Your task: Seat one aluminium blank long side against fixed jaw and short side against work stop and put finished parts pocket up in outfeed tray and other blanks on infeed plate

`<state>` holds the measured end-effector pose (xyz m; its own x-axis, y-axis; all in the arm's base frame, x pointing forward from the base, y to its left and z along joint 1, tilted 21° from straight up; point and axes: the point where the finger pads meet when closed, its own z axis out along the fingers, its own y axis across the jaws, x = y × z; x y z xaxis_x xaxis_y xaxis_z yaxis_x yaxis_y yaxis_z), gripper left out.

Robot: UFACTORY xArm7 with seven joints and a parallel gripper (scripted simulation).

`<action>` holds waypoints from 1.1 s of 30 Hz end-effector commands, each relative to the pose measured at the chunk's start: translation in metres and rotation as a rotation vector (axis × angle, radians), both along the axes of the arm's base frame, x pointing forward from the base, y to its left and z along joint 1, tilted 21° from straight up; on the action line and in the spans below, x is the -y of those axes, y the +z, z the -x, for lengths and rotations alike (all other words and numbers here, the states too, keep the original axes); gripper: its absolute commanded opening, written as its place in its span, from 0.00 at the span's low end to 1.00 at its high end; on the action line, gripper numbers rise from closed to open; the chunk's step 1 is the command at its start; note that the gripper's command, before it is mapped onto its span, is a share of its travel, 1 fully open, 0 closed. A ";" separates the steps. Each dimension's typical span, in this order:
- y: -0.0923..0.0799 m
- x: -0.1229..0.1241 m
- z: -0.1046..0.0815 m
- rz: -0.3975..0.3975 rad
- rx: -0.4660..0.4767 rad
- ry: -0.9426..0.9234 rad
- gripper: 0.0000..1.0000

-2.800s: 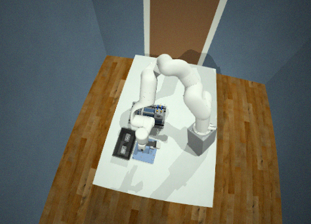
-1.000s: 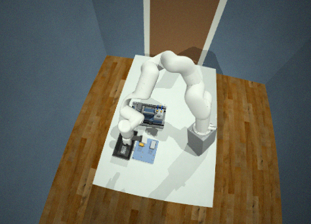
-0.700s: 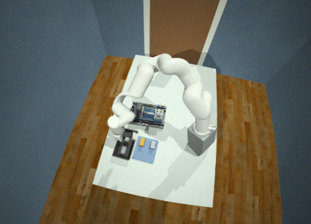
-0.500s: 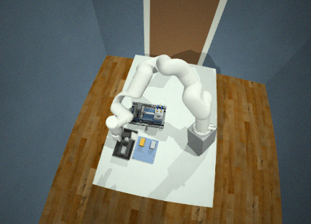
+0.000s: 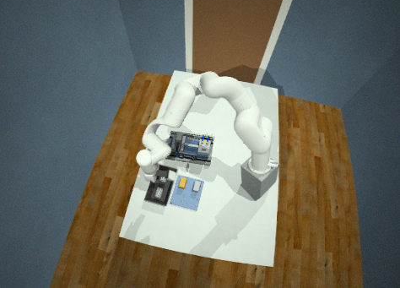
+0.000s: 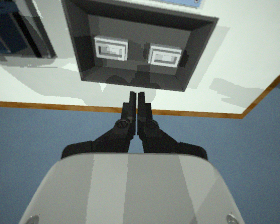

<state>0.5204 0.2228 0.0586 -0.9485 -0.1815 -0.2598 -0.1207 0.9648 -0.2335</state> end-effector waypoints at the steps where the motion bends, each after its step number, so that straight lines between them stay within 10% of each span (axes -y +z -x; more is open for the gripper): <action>1: -0.002 -0.001 -0.002 -0.002 0.004 0.002 0.00; 33: -0.048 0.008 -0.017 -0.002 0.004 0.002 0.00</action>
<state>0.5351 0.2134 0.0122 -0.9485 -0.1815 -0.2596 -0.1206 0.9648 -0.2337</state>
